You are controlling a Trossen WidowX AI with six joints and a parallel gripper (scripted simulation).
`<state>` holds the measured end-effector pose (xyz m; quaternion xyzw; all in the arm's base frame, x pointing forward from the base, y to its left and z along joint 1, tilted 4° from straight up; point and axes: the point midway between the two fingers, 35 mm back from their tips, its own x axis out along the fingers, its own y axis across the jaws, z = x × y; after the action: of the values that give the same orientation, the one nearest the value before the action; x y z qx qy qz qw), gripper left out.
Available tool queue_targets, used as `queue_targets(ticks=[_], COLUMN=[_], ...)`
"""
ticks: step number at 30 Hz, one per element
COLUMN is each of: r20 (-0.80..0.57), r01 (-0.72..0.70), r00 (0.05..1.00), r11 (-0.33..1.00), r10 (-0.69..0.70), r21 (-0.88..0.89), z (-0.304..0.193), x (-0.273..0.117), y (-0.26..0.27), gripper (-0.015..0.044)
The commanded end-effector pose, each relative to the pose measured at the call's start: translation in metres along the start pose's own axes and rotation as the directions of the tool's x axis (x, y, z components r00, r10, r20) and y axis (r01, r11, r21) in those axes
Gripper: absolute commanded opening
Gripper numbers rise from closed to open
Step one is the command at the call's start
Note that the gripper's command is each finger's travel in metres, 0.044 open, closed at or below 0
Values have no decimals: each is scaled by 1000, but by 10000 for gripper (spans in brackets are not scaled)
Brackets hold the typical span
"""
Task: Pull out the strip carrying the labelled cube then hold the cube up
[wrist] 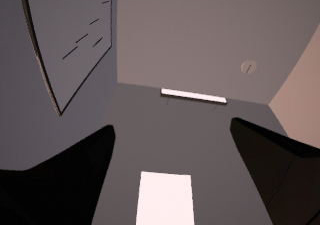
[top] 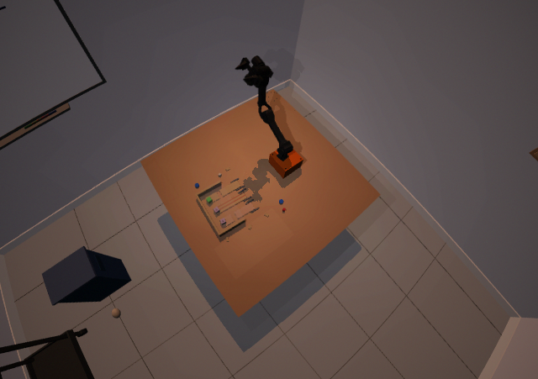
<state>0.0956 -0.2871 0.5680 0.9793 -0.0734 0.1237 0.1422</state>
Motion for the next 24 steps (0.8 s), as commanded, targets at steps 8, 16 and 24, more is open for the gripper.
queue_targets(ticks=[8, 16, 24], r20=[-108, -213, -227], r01=[-92, -180, -208], r00=[993, 977, 973], r11=[913, 624, 247], r10=[54, 22, -49], r21=[-397, -760, -946], z=[-63, -110, -108], x=[-16, -14, 10], y=[-64, -163, -265], gripper=[400, 400, 400])
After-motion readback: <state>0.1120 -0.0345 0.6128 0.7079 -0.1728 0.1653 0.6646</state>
